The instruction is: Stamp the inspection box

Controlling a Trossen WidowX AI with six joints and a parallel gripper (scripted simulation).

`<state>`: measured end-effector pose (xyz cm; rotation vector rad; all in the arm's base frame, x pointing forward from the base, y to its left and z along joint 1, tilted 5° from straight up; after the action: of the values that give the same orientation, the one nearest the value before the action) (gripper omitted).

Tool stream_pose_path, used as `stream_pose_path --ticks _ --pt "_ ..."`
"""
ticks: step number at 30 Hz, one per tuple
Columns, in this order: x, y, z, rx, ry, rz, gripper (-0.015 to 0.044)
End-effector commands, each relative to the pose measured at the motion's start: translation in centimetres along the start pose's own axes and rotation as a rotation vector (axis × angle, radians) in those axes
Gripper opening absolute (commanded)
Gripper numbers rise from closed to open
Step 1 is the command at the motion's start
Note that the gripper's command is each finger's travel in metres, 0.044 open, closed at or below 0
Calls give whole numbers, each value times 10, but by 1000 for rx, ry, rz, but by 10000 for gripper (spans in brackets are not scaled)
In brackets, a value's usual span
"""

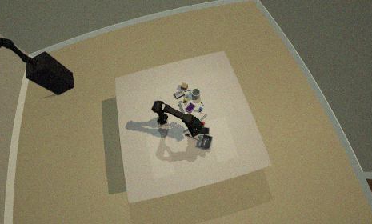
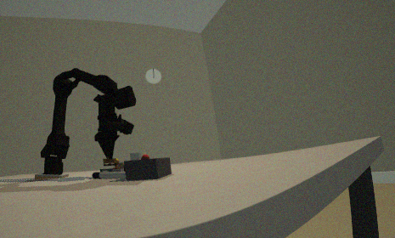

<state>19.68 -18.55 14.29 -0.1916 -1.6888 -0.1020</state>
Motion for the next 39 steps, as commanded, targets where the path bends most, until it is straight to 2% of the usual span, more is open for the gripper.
stream_pose_path --ticks 1,19,28,31,34,39 --pt "-8 1 1 2 3 -8 0" --pt "-33 3 3 2 3 -8 0" --pt "-30 2 3 5 2 -2 236" --pt "-30 2 3 5 2 -2 250" --pt "-9 -1 -1 4 2 -3 250" --pt "65 -2 -3 3 3 -6 250"
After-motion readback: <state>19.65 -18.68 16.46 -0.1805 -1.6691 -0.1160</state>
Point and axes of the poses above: the point midway between the two fingers, 35 mm back from their tips, its own x axis back along the fingers, its own y axis across the jaws, z = x × y, the point moved 4 cm from there along x, back along the fingers, and after that the axes turned 15 degrees about -x, right-handed, at the moved point
